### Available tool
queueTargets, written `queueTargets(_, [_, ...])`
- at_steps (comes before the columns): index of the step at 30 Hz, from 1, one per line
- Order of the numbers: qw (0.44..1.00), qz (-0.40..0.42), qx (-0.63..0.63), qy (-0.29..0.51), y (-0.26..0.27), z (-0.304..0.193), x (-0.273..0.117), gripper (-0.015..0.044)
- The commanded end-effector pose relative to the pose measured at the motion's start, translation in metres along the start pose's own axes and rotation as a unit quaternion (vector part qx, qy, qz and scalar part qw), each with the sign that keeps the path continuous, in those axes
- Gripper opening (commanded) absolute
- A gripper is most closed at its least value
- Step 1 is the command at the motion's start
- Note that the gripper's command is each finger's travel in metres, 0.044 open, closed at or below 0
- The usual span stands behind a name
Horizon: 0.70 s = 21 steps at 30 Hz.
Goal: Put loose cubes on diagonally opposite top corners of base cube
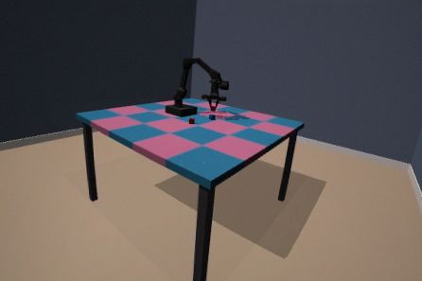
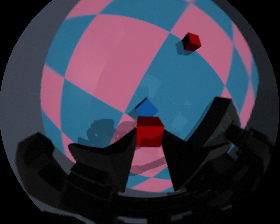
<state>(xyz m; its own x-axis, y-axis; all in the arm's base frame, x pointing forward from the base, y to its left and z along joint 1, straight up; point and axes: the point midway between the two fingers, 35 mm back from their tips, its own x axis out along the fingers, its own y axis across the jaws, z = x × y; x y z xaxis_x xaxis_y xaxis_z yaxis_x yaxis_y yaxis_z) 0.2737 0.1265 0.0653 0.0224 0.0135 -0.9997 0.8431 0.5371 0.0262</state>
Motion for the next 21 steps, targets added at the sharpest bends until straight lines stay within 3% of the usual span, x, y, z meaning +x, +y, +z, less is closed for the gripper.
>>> queueTargets(1, [1.000, 0.002, 0.002, 0.001, 0.001, -0.001, 0.000, 0.0105])
queueTargets(21, [1.000, 0.002, 0.005, 0.002, 0.001, -0.001, 0.027, 0.0105])
